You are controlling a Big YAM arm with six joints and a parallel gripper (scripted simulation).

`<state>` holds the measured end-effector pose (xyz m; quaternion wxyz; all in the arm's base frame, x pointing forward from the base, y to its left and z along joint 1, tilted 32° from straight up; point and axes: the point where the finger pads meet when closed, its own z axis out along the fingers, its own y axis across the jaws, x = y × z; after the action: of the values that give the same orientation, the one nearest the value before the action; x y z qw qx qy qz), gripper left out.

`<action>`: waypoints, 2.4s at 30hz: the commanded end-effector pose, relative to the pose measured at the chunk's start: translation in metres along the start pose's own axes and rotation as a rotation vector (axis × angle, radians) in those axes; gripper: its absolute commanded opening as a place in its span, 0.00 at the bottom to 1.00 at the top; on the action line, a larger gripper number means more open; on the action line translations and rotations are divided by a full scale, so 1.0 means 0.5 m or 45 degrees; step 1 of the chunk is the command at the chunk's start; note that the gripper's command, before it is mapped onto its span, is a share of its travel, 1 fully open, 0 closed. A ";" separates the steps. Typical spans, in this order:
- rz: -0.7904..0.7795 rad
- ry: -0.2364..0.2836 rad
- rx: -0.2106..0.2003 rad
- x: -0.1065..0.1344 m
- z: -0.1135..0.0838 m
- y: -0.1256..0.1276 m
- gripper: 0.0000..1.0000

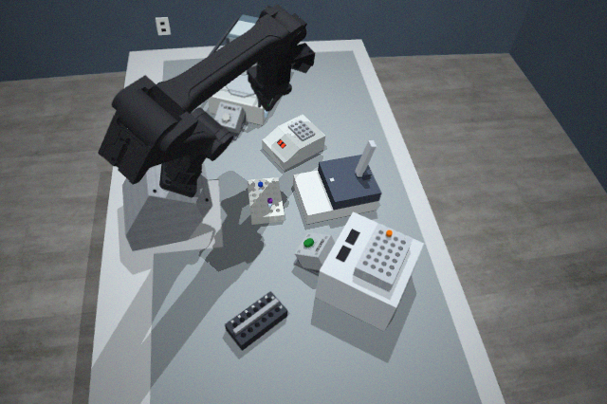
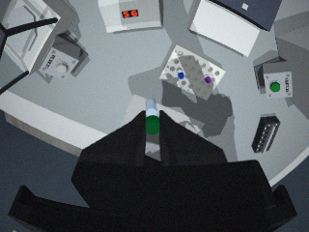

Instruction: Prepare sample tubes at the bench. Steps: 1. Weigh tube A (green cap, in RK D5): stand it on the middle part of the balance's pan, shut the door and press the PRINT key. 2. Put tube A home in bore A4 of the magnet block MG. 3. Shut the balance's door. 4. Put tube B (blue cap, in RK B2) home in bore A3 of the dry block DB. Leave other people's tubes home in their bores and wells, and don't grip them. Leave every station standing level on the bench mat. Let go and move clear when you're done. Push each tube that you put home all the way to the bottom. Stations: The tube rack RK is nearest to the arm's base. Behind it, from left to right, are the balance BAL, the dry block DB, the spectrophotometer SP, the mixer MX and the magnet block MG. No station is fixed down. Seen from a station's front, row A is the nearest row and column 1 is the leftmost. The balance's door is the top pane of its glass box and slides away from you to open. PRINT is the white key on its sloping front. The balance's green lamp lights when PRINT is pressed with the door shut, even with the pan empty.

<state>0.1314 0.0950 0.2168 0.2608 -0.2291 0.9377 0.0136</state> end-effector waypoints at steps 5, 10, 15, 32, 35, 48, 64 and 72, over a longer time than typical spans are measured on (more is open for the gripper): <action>0.085 -0.048 0.051 -0.050 -0.040 0.067 0.09; -0.017 -0.059 0.030 -0.080 -0.034 0.159 0.09; -0.178 -0.052 0.030 -0.102 -0.028 0.244 0.09; -0.649 -0.038 0.031 -0.165 -0.011 0.493 0.09; -0.684 -0.037 0.031 -0.170 -0.010 0.510 0.09; -0.917 -0.010 0.057 -0.217 0.004 0.670 0.09; -0.903 0.001 0.070 -0.208 0.016 0.631 0.09; -0.892 -0.007 0.063 -0.211 0.012 0.623 0.09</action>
<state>0.0722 0.4190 0.2218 0.2489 -0.5356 0.7993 -0.1109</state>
